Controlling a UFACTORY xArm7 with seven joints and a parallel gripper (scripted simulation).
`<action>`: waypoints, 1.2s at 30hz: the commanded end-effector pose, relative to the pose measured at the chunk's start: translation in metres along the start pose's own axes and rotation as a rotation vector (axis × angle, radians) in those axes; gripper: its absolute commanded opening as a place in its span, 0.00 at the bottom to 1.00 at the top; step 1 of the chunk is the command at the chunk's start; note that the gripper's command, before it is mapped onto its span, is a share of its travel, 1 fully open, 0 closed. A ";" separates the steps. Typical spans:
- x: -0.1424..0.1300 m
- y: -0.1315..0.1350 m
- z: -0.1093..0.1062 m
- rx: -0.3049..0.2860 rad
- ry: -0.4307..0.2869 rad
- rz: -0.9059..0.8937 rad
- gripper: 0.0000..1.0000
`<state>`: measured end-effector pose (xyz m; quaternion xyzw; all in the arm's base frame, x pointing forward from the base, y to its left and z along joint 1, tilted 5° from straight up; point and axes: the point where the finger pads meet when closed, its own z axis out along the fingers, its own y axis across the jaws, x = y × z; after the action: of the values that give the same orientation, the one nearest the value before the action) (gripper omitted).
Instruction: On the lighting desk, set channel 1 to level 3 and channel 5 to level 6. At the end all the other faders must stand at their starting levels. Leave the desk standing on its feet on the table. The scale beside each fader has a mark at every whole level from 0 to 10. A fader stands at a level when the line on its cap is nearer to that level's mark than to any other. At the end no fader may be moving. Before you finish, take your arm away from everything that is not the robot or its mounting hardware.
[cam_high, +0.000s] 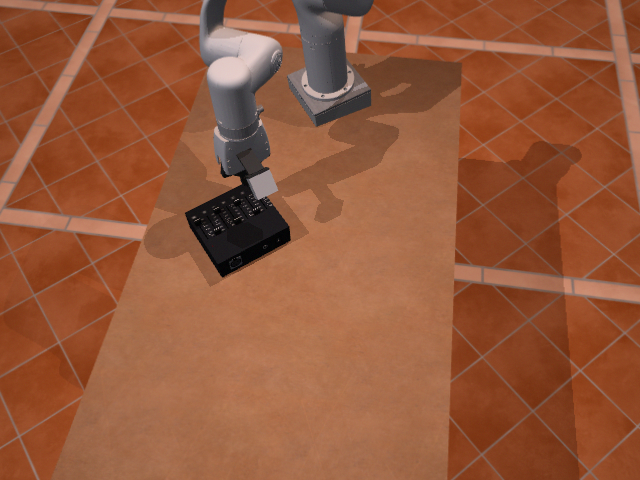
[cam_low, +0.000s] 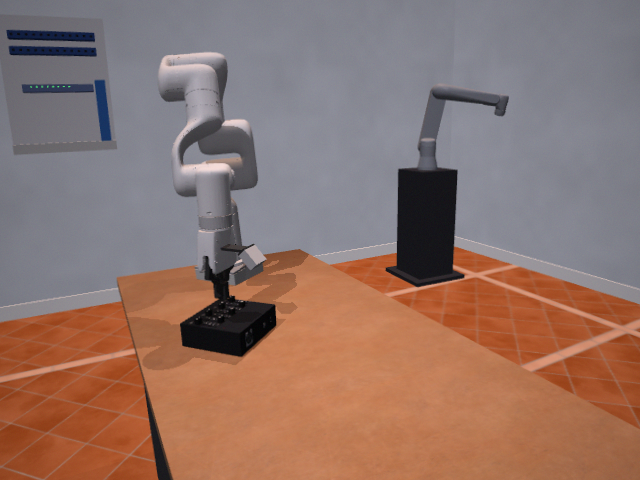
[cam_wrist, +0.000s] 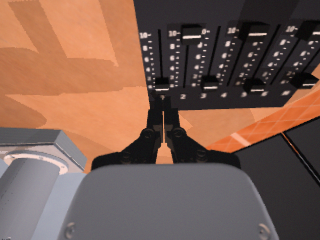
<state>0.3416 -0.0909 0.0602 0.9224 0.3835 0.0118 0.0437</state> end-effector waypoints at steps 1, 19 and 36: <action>0.001 0.001 0.000 -0.003 0.002 0.000 0.00; 0.001 0.001 0.001 -0.003 0.002 0.000 0.00; 0.007 0.001 0.001 -0.003 0.002 0.000 0.00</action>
<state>0.3450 -0.0879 0.0584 0.9224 0.3835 0.0119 0.0438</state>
